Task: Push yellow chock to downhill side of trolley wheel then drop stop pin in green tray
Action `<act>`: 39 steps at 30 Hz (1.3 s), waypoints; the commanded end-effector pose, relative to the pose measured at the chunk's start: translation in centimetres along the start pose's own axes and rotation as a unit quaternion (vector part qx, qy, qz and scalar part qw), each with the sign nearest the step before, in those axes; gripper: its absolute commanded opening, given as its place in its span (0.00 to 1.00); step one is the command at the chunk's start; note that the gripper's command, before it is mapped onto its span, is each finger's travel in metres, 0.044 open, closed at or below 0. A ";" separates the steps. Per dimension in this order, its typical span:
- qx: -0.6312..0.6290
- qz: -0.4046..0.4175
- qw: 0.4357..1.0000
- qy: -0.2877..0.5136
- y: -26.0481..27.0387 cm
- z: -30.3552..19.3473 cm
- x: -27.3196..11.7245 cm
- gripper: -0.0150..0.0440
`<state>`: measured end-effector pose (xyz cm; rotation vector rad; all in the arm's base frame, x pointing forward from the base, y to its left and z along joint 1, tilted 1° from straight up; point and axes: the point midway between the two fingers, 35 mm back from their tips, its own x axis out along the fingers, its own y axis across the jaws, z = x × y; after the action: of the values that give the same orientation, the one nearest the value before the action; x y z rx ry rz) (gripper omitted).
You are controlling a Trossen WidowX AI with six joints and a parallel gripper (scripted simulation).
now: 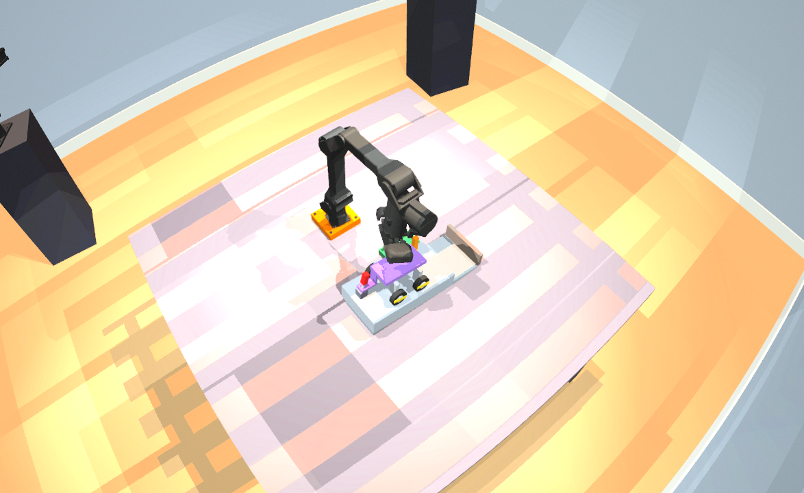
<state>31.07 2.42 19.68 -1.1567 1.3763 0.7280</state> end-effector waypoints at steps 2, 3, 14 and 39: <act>-0.090 0.003 0.996 0.018 -1.2 -2.0 0.1 0.58; -0.109 0.005 0.994 0.021 -1.3 -2.4 0.1 0.58; -0.247 0.022 0.968 0.043 -2.6 -5.6 0.3 0.58; -0.247 0.022 0.968 0.043 -2.5 -5.9 3.2 0.58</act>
<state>31.71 -4.36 18.33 -1.5562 1.3342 1.1058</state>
